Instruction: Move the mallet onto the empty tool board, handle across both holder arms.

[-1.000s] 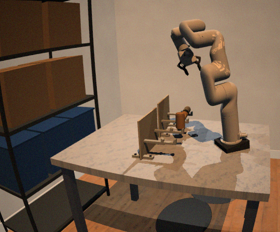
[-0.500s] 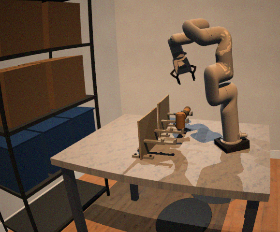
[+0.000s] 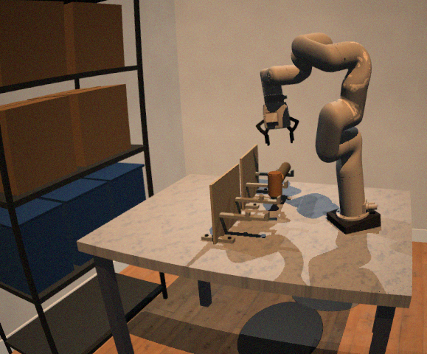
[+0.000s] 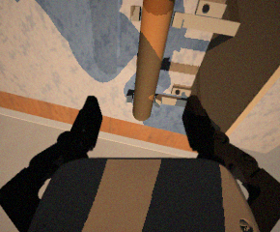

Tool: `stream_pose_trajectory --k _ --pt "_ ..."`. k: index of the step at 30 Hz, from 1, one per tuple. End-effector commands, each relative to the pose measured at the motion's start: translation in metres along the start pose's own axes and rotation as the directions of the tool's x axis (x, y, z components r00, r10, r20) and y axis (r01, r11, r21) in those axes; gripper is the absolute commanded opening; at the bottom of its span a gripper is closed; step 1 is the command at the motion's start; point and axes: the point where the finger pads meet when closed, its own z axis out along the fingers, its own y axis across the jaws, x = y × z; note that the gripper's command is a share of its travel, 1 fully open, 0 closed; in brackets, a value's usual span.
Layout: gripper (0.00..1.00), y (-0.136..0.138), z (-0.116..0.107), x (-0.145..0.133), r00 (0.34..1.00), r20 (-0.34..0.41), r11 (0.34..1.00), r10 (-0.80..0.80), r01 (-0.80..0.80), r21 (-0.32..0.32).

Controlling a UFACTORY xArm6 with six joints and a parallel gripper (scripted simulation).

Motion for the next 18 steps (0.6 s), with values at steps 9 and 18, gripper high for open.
stream_pose_trajectory --k 9,18 --pt "1.0 0.006 0.034 0.031 0.991 0.068 0.987 0.116 -0.108 -0.116" --pt "1.0 0.007 0.051 0.03 0.991 0.068 0.987 0.116 -0.108 -0.115"
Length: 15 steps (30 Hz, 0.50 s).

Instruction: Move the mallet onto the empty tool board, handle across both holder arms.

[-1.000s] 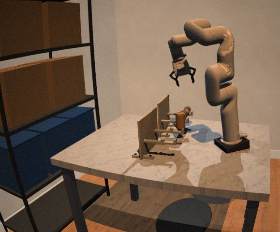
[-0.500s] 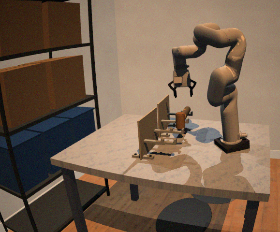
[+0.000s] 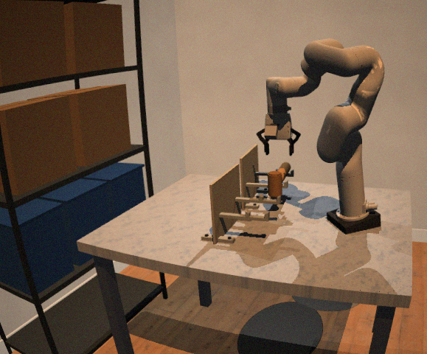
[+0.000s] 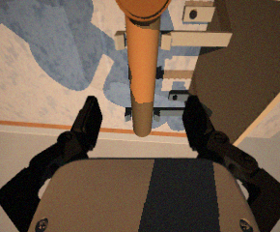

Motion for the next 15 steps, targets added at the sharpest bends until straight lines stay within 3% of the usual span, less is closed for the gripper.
stream_pose_trajectory --k 1,8,15 --pt "1.0 -0.001 0.024 0.001 1.0 0.004 1.0 0.001 -0.001 -0.001" --pt "1.0 0.001 0.074 0.0 1.0 0.002 1.0 0.0 0.0 -0.002" --pt "1.0 0.001 0.097 0.0 1.0 0.003 1.0 0.001 -0.001 -0.002"
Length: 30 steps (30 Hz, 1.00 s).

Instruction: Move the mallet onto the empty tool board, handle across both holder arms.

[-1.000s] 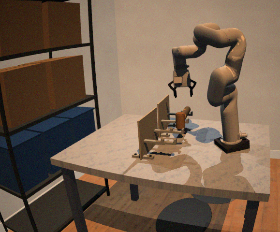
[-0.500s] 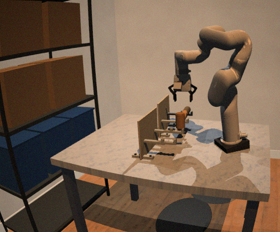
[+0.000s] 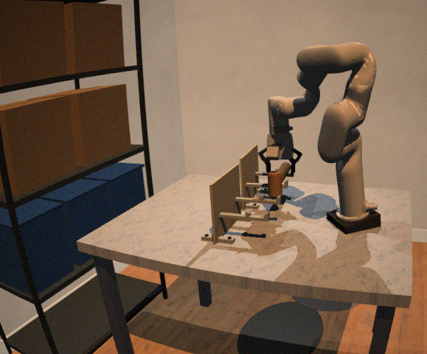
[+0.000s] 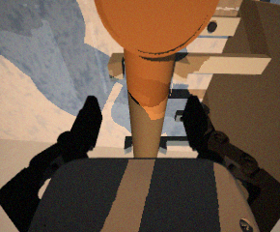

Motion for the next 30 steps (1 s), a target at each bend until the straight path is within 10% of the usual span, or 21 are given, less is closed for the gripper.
stream_pose_trajectory --k 1,13,14,30 --pt "1.0 0.0057 0.0228 -0.0031 1.0 0.003 1.0 -0.001 0.001 -0.006" --pt "1.0 0.0057 0.0228 -0.0031 1.0 0.003 1.0 -0.001 0.001 -0.006" --pt "0.0 0.0057 0.0228 -0.0031 1.0 0.003 1.0 -0.001 0.001 -0.006" --pt "0.0 0.0057 0.0228 -0.0031 1.0 0.003 1.0 -0.001 0.001 -0.006"
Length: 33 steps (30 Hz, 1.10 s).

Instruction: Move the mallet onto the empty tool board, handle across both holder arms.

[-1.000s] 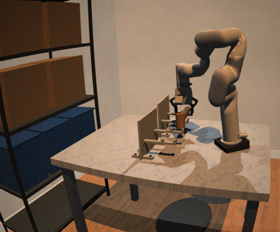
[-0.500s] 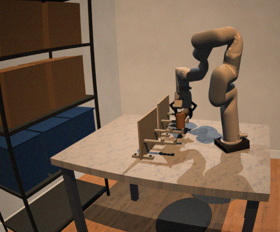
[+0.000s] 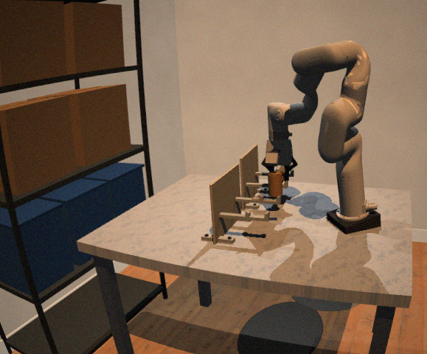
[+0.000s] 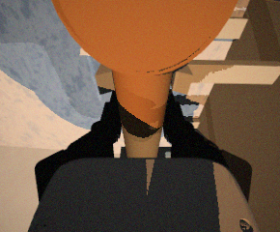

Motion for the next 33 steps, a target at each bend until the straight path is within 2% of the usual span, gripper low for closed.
stream_pose_trajectory --k 1,19,22,26,31,33 --pt "0.0 0.001 -0.001 0.0 1.0 0.001 1.0 0.0 0.0 -0.002" --pt "0.0 0.001 -0.002 -0.001 1.0 0.001 1.0 0.0 0.0 -0.002" --pt "0.0 0.001 -0.015 -0.001 1.0 0.002 1.0 0.0 0.0 -0.002" --pt "0.0 0.0 -0.05 -0.001 1.0 0.004 1.0 0.0 0.0 -0.001" --pt "0.0 0.0 -0.079 0.0 1.0 0.003 1.0 0.0 0.0 -0.001" --pt "0.0 0.0 -0.079 0.0 1.0 0.003 1.0 0.0 0.0 -0.001"
